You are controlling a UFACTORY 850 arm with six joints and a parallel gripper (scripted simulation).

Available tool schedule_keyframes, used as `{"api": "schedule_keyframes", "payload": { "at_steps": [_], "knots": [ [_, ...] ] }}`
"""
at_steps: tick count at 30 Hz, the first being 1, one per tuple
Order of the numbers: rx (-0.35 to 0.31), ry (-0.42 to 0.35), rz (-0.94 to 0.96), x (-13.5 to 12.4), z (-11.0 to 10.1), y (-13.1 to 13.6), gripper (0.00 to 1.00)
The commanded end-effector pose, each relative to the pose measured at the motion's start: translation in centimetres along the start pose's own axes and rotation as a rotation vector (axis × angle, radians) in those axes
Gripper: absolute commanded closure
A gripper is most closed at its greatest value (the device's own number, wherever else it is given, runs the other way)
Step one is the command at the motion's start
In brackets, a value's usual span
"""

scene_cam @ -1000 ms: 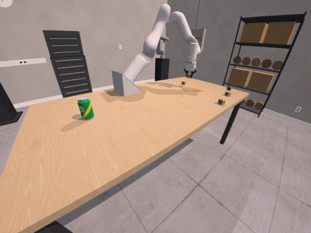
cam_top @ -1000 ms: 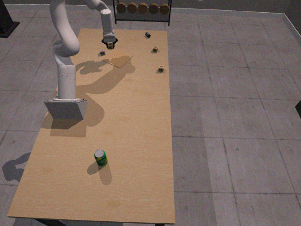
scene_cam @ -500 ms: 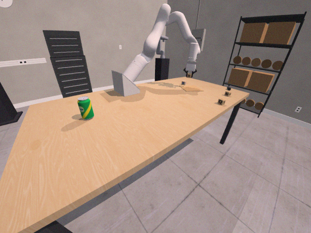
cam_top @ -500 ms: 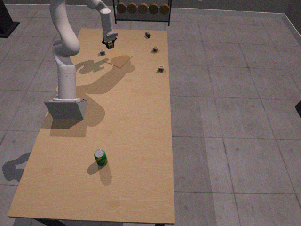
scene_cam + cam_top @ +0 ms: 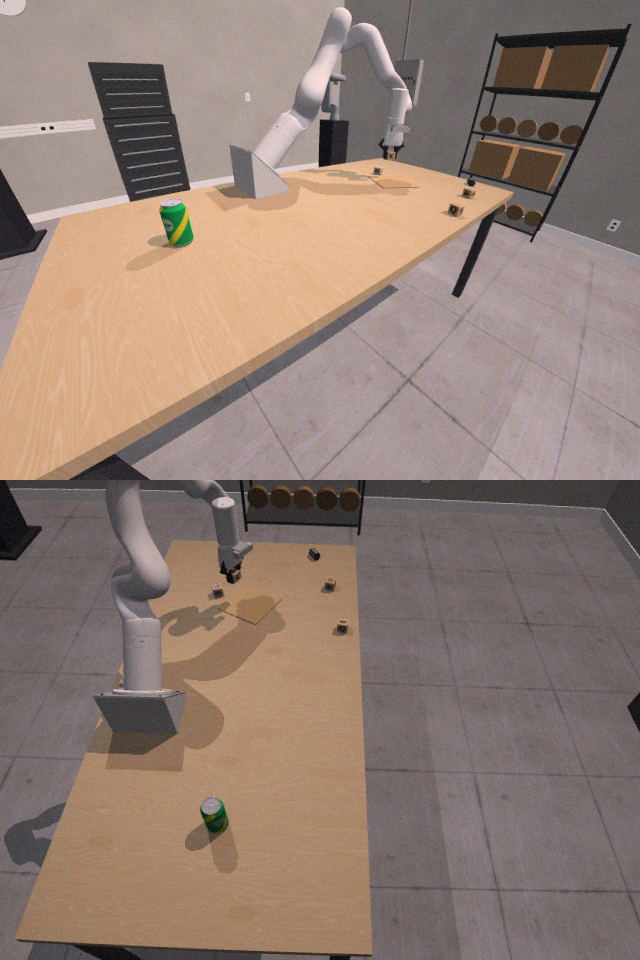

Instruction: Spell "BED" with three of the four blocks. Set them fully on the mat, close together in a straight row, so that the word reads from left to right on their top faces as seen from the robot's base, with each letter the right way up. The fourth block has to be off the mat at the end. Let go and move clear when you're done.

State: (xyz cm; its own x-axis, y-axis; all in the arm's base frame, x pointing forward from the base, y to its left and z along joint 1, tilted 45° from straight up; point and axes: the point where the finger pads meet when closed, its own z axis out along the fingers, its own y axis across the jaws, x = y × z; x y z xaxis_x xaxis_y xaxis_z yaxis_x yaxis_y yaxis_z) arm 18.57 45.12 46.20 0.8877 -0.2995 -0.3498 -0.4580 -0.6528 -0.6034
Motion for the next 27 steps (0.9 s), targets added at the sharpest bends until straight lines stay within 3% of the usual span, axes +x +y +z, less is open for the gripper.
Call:
{"api": "schedule_keyframes", "payload": {
  "at_steps": [1, 27],
  "knots": [
    [0.009, -0.009, -0.080, -0.14, -0.06, -0.16, 0.59],
    [0.009, -0.009, -0.101, -0.19, 0.47, -0.19, 0.59]
  ]
}}
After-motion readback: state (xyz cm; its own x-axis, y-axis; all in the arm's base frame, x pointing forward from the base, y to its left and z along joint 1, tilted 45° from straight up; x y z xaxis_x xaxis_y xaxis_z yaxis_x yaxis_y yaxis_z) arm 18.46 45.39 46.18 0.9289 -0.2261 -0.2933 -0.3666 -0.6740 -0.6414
